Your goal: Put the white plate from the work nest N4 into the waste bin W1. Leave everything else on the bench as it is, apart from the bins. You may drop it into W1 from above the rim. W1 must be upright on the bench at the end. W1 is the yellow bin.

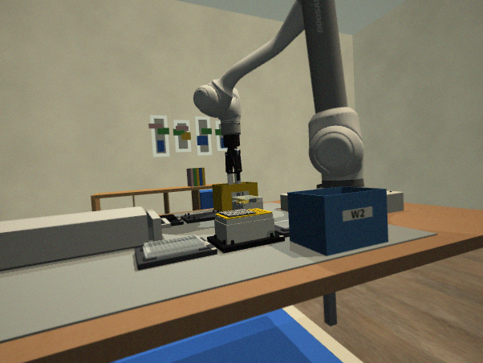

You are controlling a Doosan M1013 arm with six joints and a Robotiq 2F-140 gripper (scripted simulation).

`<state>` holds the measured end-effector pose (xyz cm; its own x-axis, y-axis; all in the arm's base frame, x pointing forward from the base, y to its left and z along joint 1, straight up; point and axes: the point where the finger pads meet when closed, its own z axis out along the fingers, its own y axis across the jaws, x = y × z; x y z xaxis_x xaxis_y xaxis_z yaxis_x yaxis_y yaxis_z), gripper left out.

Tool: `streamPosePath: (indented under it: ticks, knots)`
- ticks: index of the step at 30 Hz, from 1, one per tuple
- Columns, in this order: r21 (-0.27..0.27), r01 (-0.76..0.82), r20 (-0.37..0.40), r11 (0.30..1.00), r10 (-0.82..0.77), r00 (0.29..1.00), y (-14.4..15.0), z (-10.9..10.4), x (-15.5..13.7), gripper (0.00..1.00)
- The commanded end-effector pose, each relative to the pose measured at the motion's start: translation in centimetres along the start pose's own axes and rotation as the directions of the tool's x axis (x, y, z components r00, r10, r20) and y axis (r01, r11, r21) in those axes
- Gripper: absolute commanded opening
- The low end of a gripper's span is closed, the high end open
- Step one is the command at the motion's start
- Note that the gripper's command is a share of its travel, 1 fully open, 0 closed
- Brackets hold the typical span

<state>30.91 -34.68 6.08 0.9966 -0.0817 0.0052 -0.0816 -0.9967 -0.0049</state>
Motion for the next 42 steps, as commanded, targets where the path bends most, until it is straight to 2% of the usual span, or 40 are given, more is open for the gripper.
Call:
streamPosePath:
  ticks: [1, 8, 9, 35, 42]
  knots:
    - [0.0, 0.0, 0.0, 1.0, 0.0, 1.0, 0.0, -0.01, 0.0, 0.1]
    - [0.0, 0.0, 0.0, 1.0, 0.0, 1.0, 0.0, -0.01, 0.0, 0.1]
    - [0.0, 0.0, 0.0, 1.0, 0.0, 1.0, 0.0, -0.01, 0.0, 0.7]
    - [0.0, 0.0, 0.0, 1.0, 0.0, 1.0, 0.0, -0.01, 0.0, 0.7]
    - [0.0, 0.0, 0.0, 1.0, 0.0, 1.0, 0.0, -0.67, 0.0, 0.7]
